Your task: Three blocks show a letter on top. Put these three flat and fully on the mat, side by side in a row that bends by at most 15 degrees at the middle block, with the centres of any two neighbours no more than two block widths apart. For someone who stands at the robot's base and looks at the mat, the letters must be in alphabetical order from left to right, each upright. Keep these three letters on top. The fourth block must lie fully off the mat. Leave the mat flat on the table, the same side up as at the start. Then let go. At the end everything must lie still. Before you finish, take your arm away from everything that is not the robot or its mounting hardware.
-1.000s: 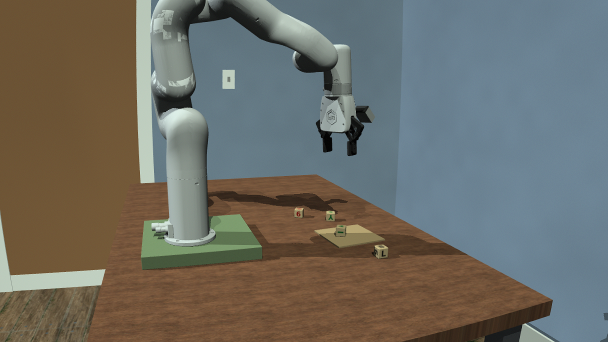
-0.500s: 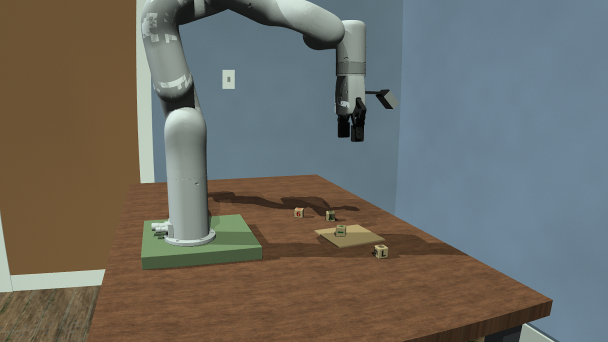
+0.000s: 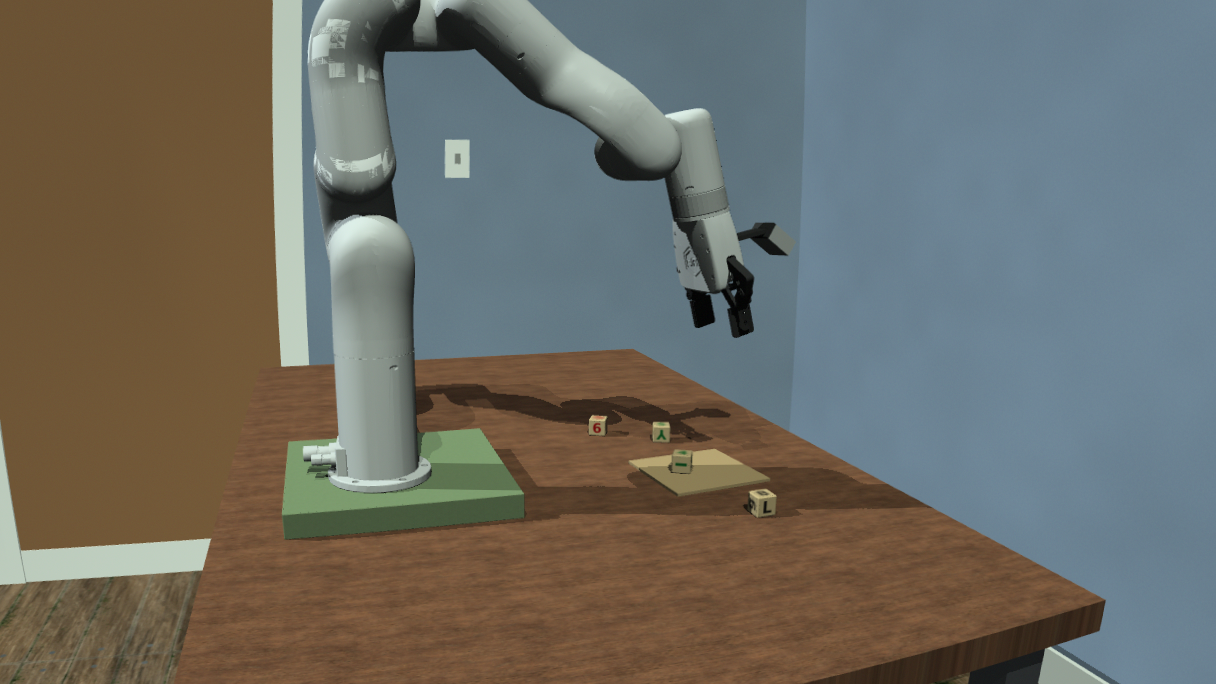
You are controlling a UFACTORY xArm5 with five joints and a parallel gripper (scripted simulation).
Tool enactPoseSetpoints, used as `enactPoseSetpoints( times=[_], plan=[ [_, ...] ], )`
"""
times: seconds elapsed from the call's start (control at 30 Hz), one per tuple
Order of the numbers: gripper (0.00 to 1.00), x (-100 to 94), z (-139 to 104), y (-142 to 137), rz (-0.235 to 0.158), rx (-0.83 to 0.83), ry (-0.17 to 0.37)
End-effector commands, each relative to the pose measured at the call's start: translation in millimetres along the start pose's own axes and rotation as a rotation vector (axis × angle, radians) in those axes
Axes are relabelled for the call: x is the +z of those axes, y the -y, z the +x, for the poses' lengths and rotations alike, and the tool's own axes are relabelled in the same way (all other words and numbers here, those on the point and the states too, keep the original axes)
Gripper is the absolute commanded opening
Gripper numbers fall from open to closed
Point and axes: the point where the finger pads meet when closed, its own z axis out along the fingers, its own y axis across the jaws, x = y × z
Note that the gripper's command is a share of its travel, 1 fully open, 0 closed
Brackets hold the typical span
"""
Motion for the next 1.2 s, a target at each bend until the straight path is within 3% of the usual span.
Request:
enactPoseSetpoints(
  times=[0.0, 0.07, 0.13, 0.2, 0.37, 0.43, 0.53, 0.63, 0.7, 0.77, 0.87, 1.03, 1.1, 1.17],
  plan=[
    [1.0, 18.5, 10.4, 10.6, -0.001, -0.045, -0.072],
    [1.0, 18.5, 10.4, 10.6, -0.001, -0.045, -0.072],
    [1.0, 36.6, 14.3, 26.5, 0.001, -0.103, -0.145],
    [1.0, 36.6, 14.3, 26.5, 0.001, -0.103, -0.145],
    [1.0, 57.0, 14.2, 50.8, 0.003, -0.187, -0.254],
    [1.0, 57.0, 14.2, 50.8, 0.003, -0.187, -0.254],
    [1.0, 66.0, 10.7, 66.4, 0.005, -0.241, -0.325],
    [1.0, 66.0, 10.7, 66.4, 0.005, -0.241, -0.325],
    [1.0, 71.4, 4.9, 81.0, 0.008, -0.29, -0.393],
    [1.0, 71.4, 4.9, 81.0, 0.008, -0.29, -0.393],
    [1.0, 73.7, -2.5, 94.2, 0.01, -0.336, -0.457],
    [1.0, 73.3, -11.0, 105.8, 0.012, -0.377, -0.517],
    [1.0, 71.0, -19.9, 115.8, 0.015, -0.413, -0.572],
    [1.0, 71.0, -19.9, 115.8, 0.015, -0.413, -0.572]
  ],
)
